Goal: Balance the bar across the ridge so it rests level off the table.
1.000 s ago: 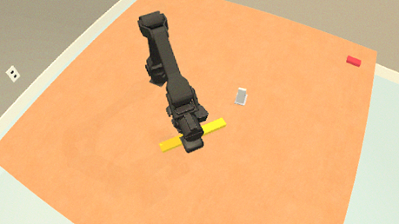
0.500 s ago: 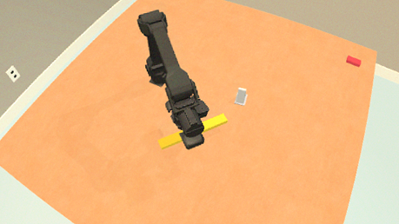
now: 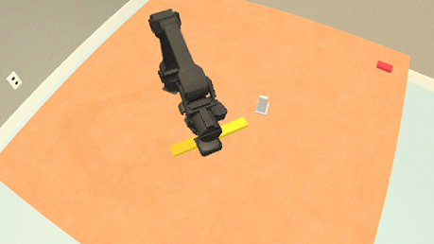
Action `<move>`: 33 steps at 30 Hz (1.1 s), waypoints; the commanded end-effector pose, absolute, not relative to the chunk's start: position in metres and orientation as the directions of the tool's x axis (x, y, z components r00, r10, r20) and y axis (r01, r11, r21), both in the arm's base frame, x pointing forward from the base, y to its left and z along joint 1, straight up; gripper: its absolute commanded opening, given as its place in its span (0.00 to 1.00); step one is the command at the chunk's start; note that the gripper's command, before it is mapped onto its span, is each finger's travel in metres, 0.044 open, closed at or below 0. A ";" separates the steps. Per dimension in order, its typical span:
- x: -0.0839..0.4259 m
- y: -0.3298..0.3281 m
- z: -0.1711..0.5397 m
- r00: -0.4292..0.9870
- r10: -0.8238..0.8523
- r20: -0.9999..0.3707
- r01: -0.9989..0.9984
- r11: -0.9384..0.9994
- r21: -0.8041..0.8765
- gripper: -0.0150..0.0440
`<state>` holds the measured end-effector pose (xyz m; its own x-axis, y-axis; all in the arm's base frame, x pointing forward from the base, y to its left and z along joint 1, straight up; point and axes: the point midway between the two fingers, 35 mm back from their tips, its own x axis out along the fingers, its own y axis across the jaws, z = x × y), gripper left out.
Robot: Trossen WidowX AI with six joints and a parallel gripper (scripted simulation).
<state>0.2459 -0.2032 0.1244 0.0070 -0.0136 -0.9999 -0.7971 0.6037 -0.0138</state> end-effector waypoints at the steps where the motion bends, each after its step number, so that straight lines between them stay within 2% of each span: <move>1: 0.246 -0.202 0.138 0.019 -0.017 -1.000 -0.799 0.601 -0.026 0.25; 13: 0.244 -0.197 0.161 0.020 -0.016 -1.000 -0.804 0.594 -0.025 0.25; 33: 0.289 -0.136 0.162 0.023 -0.011 -1.000 -0.926 0.375 -0.026 0.25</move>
